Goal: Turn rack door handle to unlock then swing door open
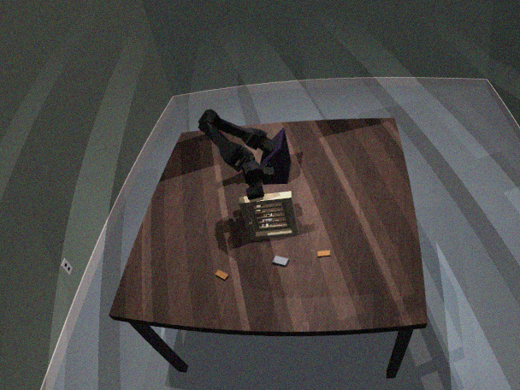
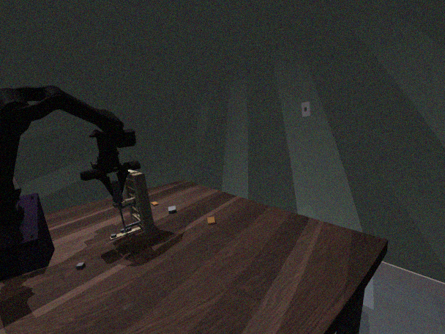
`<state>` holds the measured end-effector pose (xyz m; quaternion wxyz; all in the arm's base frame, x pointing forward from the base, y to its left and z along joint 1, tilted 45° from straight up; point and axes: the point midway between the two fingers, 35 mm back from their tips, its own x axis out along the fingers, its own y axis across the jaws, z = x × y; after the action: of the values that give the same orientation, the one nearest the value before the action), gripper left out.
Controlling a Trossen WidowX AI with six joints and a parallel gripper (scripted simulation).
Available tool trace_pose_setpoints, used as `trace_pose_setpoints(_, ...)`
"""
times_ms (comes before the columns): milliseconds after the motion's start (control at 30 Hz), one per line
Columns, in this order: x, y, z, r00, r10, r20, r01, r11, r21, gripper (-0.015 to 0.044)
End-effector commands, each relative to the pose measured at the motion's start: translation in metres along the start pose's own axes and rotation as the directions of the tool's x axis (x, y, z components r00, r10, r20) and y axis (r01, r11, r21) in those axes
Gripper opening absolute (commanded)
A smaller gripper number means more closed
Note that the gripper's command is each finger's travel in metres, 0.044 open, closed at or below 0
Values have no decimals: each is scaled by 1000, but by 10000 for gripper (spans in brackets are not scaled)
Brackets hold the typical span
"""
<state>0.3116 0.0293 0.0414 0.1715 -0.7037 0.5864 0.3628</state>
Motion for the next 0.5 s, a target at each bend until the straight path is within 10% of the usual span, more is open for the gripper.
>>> trace_pose_setpoints(0,0,0,0,1000,2,3,-2,1000,-4,93)
trace_pose_setpoints(467,0,0,0,1000,2,3,-2,1000,-4,18)
